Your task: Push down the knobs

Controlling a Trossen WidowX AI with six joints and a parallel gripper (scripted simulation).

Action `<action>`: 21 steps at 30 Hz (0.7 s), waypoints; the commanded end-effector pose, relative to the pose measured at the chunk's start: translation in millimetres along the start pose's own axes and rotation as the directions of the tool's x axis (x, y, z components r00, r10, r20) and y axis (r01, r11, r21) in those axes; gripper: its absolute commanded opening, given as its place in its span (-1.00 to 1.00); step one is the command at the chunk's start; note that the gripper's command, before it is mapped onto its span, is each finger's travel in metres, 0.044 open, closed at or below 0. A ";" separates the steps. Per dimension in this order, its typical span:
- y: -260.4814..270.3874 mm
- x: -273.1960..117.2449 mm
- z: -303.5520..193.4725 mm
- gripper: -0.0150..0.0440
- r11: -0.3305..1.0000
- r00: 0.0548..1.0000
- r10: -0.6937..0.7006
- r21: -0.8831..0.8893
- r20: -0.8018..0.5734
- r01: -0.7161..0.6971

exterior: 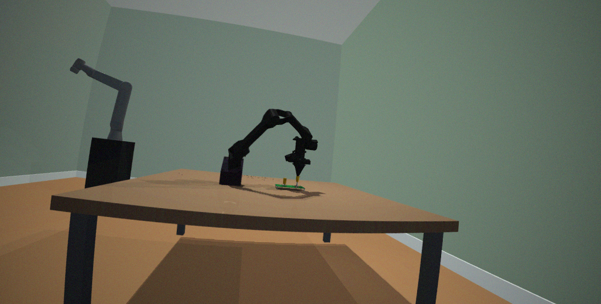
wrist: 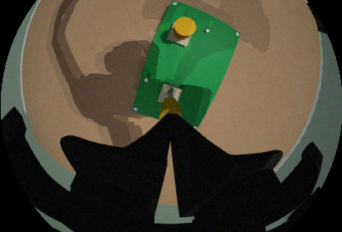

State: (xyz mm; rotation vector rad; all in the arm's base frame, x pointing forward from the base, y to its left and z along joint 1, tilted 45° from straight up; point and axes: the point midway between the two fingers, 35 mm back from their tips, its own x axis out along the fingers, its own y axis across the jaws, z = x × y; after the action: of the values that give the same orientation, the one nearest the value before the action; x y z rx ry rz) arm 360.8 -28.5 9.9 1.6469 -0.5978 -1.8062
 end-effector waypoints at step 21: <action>1.9 14.8 -0.7 -0.49 1.000 1.000 0.003 0.007 0.007 -0.003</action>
State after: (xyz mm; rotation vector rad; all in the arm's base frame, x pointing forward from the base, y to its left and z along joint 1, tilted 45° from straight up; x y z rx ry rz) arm 360.5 -33.8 4.7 1.6470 -0.5967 -1.8060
